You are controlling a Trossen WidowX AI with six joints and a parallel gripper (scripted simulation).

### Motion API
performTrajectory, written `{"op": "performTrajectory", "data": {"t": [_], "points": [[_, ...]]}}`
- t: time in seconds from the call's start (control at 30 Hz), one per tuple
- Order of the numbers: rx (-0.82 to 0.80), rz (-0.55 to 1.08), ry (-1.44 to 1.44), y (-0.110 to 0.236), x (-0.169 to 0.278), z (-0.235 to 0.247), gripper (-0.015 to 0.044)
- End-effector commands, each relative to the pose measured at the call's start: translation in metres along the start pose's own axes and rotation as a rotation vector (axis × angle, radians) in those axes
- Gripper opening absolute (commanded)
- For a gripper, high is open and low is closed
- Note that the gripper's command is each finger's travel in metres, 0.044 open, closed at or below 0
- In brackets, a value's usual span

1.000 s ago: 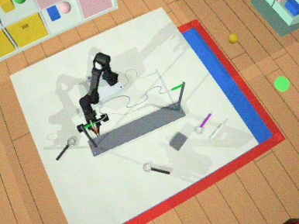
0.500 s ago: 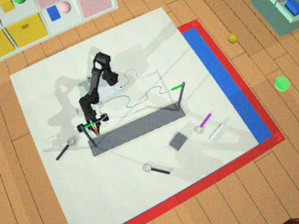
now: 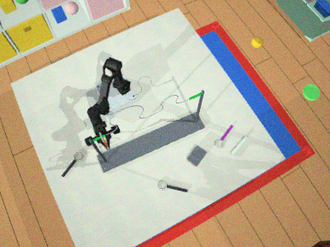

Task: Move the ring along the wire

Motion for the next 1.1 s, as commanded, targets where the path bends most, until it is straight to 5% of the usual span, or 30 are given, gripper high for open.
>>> {"op": "performTrajectory", "data": {"t": [0.0, 1.07], "points": [[-0.007, -0.003, 0.008, 0.000, -0.002, 0.001, -0.0150], [-0.013, 0.001, -0.029, -0.001, 0.004, 0.037, -0.0150]]}}
Point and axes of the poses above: the point midway between the two fingers, 35 mm back from their tips, its own y axis back along the fingers, its own z axis across the jaws, x = y × z, the point moved 4 cm from there along y, back along the fingers, and after that the axes turned 10 degrees about -y, right-handed, at the moved point
